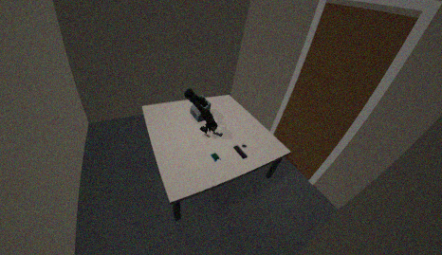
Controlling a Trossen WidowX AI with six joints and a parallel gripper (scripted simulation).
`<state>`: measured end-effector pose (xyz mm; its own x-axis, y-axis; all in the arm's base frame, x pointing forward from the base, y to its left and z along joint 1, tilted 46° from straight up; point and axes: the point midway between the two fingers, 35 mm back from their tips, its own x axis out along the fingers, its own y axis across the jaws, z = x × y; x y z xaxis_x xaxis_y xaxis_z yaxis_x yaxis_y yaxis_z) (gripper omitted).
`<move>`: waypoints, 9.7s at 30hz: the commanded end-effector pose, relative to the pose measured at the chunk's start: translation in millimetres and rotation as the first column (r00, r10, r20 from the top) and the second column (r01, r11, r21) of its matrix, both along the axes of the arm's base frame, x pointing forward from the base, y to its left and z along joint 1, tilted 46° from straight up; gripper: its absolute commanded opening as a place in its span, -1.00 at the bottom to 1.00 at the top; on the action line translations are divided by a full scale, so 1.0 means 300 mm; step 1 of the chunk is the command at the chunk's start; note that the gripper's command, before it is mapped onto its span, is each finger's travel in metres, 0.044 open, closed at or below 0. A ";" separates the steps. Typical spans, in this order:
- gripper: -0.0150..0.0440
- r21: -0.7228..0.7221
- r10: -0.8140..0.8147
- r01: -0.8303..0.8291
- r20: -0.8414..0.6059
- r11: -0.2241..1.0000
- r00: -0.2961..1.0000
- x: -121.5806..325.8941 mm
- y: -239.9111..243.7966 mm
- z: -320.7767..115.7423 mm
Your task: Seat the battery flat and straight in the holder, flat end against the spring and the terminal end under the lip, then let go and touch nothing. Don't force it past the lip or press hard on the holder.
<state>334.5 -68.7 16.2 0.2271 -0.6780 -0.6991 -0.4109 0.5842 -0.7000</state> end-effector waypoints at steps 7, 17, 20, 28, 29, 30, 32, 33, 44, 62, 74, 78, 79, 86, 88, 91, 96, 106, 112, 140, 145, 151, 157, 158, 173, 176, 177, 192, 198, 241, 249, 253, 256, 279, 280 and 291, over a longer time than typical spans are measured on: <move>0.27 -0.004 -0.001 0.001 -0.009 1.000 1.000 0.010 -0.042 -0.045; 0.27 -0.005 -0.001 0.001 -0.009 1.000 1.000 0.019 -0.080 -0.082; 0.27 -0.006 -0.001 0.001 -0.009 1.000 1.000 0.022 -0.092 -0.092; -0.18 -0.006 -0.001 0.001 -0.009 1.000 1.000 0.023 -0.097 -0.098; -0.20 -0.006 -0.001 0.001 -0.009 1.000 1.000 0.023 -0.097 -0.098; -0.22 -0.006 -0.001 0.001 -0.009 1.000 1.000 0.023 -0.097 -0.098; -0.27 -0.006 -0.001 0.001 -0.009 1.000 1.000 0.023 -0.097 -0.098; -0.28 -0.006 -0.001 0.001 -0.009 1.000 1.000 0.023 -0.097 -0.098; -0.28 -0.002 -0.003 0.003 -0.008 1.000 1.000 0.005 -0.028 -0.032; -0.28 0.128 -0.290 0.265 0.246 0.956 0.925 -0.005 0.067 -0.011; -0.28 0.370 -0.621 0.499 0.467 0.784 0.629 0.000 0.132 -0.049; -0.28 0.459 -0.708 0.541 0.506 0.704 0.492 0.000 0.153 -0.062; -0.28 0.482 -0.728 0.549 0.513 0.683 0.455 0.000 0.158 -0.065; -0.28 0.636 -0.831 0.564 0.526 0.526 0.182 0.000 0.195 -0.087; -0.28 0.678 -0.849 0.556 0.518 0.480 0.101 -0.001 0.205 -0.094; -0.28 0.739 -0.867 0.535 0.497 0.410 -0.022 -0.002 0.221 -0.103; -0.28 0.829 -0.871 0.474 0.438 0.296 -0.222 -0.004 0.247 -0.119; -0.28 0.958 -0.780 0.271 0.241 0.096 -0.577 -0.011 0.298 -0.151; -0.28 0.994 -0.669 0.109 0.084 0.005 -0.738 -0.017 0.328 -0.170; -0.28 0.971 -0.535 -0.153 -0.229 -0.183 -0.813 -0.001 0.319 -0.270; -0.28 0.960 -0.558 -0.167 -0.268 -0.226 -0.785 0.009 0.300 -0.286; -0.28 0.948 -0.579 -0.178 -0.302 -0.262 -0.757 0.019 0.282 -0.293; -0.28 0.943 -0.582 -0.178 -0.314 -0.280 -0.750 0.018 0.278 -0.299; -0.28 0.941 -0.583 -0.179 -0.320 -0.287 -0.747 0.018 0.275 -0.301; -0.28 0.904 -0.602 -0.194 -0.403 -0.382 -0.690 0.012 0.245 -0.325; -0.28 0.895 -0.606 -0.198 -0.420 -0.399 -0.675 0.011 0.239 -0.326; -0.28 0.892 -0.608 -0.199 -0.425 -0.405 -0.670 0.011 0.237 -0.327; -0.28 0.865 -0.621 -0.199 -0.475 -0.461 -0.624 0.001 0.213 -0.321; -0.28 0.865 -0.622 -0.197 -0.474 -0.462 -0.623 -0.015 0.196 -0.317; -0.28 0.910 -0.611 -0.134 -0.366 -0.392 -0.702 -0.024 0.188 -0.338; -0.28 0.924 -0.599 -0.117 -0.328 -0.363 -0.730 -0.019 0.190 -0.346; -0.28 0.931 -0.592 -0.110 -0.310 -0.349 -0.744 -0.016 0.190 -0.350; -0.28 0.935 -0.585 -0.105 -0.296 -0.338 -0.755 -0.014 0.190 -0.352; -0.28 0.965 -0.527 -0.075 -0.201 -0.251 -0.826 -0.005 0.186 -0.356; -0.28 0.966 -0.524 -0.073 -0.197 -0.247 -0.828 -0.005 0.186 -0.356; -0.28 0.976 -0.491 -0.060 -0.157 -0.207 -0.857 -0.001 0.183 -0.353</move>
